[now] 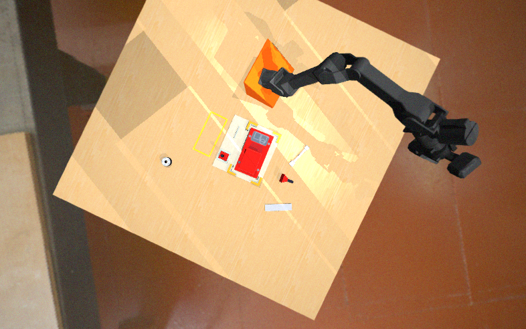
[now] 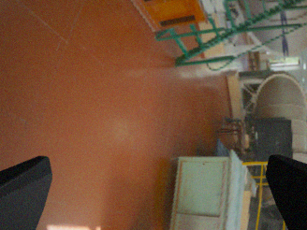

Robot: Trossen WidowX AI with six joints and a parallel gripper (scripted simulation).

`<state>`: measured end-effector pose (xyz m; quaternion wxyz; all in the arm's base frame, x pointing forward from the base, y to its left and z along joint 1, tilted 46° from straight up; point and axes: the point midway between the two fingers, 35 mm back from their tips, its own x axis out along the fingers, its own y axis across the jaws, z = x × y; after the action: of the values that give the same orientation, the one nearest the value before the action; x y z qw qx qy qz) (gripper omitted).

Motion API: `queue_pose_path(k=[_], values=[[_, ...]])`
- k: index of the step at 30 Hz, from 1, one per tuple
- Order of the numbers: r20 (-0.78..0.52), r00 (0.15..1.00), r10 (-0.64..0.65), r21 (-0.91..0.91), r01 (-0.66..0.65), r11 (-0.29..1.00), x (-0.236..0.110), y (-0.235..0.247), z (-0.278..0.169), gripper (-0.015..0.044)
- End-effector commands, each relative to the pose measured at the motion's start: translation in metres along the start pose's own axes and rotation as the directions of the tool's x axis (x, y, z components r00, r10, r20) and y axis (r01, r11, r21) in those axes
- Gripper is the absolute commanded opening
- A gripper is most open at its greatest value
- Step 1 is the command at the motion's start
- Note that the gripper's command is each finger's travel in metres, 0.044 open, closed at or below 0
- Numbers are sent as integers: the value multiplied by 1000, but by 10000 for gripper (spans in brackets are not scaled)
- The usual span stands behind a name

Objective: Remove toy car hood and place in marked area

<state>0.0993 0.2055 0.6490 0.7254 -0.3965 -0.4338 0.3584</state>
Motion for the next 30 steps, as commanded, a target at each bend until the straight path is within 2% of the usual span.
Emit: queue_pose_path(k=[1,8,17,24,30], values=[[-5,1000,2,-1,-2,1000,1,1,-1,440],[-181,979,93,-14,-98,995,23,34,-58,440],[-363,888,284,173,-236,956,40,94,-151,440],[-476,765,433,383,-264,886,28,141,-231,440],[-531,643,552,571,-210,793,0,178,-295,440]])
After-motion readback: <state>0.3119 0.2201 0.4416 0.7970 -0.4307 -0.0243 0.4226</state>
